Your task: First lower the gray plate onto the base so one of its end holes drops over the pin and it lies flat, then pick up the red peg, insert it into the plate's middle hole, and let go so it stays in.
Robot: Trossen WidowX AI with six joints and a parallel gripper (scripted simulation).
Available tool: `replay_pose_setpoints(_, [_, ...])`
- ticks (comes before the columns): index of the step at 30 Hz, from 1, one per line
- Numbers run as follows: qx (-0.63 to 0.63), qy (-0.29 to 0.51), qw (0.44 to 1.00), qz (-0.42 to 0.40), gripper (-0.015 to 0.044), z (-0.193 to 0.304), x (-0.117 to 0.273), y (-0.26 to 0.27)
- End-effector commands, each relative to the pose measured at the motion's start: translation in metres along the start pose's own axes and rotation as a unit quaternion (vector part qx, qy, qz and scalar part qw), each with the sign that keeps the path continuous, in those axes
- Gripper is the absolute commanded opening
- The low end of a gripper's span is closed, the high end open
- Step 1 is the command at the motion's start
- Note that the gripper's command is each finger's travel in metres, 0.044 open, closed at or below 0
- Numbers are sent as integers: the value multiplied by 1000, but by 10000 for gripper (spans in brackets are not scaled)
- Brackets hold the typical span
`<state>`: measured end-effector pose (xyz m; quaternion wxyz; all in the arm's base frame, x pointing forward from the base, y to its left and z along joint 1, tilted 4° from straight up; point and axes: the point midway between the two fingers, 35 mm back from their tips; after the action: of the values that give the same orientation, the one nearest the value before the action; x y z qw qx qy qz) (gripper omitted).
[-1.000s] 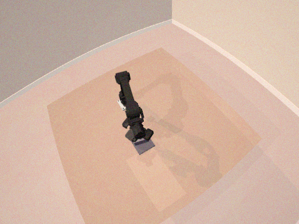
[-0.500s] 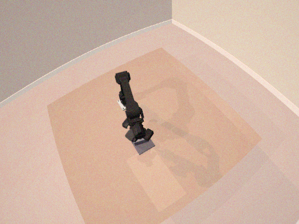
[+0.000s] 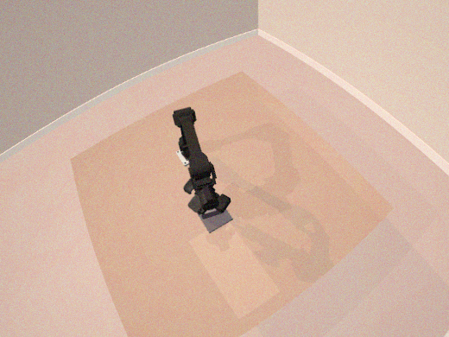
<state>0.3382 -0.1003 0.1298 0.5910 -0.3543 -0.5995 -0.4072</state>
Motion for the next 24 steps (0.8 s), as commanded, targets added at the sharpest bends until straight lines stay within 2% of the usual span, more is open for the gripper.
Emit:
replay_pose_setpoints(1, [0, 0, 1000, 0, 0, 0, 0, 0])
replay_pose_setpoints(5, [0, 0, 1000, 0, 0, 0, 0, 0])
replay_pose_setpoints(11, [0, 0, 1000, 0, 150, 0, 0, 0])
replay_pose_setpoints(24, [0, 1, 1000, -1, 150, 0, 2, 0])
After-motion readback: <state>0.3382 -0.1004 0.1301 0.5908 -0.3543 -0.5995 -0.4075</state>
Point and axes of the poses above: the point midway between the two fingers, 35 mm back from their tips, its own x axis back along the fingers, its own y axis across the jaws, z = x × y, and after that the axes turned 4 degrees about x, right-handed
